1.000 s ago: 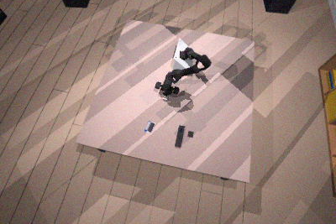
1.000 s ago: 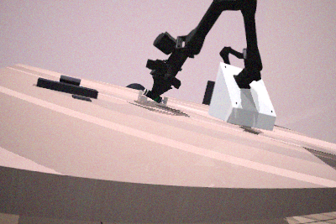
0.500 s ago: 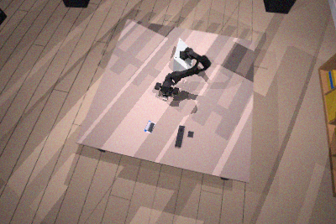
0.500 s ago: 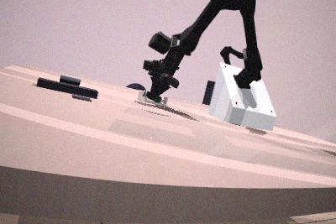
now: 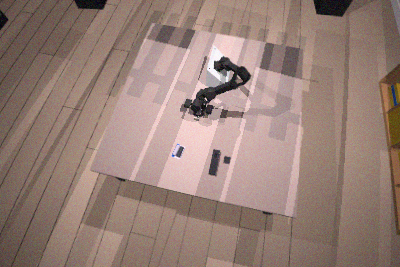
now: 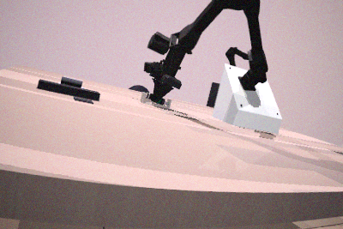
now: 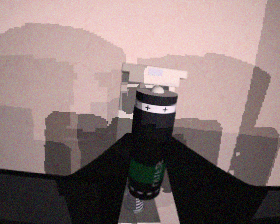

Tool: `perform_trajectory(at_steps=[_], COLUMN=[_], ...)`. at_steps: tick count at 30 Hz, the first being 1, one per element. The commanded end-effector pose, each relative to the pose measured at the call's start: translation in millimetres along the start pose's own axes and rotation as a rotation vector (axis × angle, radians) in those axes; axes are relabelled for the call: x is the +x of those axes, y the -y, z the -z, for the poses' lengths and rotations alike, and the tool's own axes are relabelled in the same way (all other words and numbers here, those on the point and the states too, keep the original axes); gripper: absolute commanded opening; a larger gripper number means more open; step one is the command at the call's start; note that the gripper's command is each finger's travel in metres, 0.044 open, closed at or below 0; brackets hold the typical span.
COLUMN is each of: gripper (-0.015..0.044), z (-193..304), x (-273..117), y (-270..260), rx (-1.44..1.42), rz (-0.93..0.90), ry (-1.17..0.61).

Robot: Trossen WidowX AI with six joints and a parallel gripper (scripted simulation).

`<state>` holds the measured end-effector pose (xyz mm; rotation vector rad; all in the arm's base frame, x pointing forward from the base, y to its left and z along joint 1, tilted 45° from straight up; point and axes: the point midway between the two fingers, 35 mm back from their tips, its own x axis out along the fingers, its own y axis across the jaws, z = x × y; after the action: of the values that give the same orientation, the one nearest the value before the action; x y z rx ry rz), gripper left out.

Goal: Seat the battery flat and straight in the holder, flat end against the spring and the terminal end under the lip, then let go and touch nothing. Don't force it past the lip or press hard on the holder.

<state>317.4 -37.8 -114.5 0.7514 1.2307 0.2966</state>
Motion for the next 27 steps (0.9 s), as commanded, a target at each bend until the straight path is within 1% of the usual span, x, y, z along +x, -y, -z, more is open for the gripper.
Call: perform_trajectory(at_steps=[1, 27], gripper=[0.0081, 0.0081], z=[7.3, 5.1], x=[3.6, 2.7], y=[0.6, -5.4], rx=[0.012, 0.01], rz=[0.005, 0.01], ry=[-0.047, -0.187])
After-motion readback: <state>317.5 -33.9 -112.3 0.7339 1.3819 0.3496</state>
